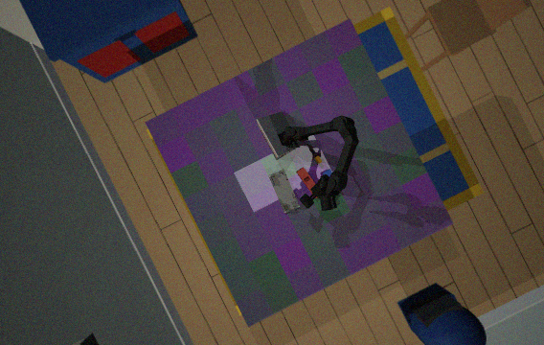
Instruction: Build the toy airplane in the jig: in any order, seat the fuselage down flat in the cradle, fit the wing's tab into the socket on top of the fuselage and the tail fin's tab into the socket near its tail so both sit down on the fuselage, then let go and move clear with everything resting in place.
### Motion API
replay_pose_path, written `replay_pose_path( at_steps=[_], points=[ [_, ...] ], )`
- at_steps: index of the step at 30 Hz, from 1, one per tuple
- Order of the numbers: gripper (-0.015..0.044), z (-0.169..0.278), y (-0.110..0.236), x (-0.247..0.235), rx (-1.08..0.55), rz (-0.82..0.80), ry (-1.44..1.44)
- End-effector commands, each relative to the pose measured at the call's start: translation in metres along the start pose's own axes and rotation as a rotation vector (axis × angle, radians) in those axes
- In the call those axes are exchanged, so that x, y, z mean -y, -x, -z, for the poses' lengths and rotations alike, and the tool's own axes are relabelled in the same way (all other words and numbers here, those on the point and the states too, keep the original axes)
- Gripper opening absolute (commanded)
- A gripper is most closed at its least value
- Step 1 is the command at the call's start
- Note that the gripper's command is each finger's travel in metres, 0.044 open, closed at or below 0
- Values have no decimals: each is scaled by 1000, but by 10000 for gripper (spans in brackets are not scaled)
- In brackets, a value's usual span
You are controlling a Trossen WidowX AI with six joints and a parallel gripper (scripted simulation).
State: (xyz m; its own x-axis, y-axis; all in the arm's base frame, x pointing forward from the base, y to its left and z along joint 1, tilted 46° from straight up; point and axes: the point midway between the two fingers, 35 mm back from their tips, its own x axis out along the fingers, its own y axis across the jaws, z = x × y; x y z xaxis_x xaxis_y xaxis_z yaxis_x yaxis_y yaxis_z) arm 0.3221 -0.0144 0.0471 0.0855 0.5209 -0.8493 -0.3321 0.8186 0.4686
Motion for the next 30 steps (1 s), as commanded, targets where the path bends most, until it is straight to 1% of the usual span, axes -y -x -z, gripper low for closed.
replay_pose_path(
  at_steps=[1,10,15,19,22,30],
  points=[
    [440,33,12,-27,-99,-279,-132],
    [440,33,10,-27,-99,-279,-132],
    [440,37,-36,-41,-98,-280,-131],
    [440,37,-39,-42,-98,-280,-131],
    [440,38,-51,-46,-98,-281,-131],
    [440,38,-60,-48,-98,-280,-131]
  ],
)
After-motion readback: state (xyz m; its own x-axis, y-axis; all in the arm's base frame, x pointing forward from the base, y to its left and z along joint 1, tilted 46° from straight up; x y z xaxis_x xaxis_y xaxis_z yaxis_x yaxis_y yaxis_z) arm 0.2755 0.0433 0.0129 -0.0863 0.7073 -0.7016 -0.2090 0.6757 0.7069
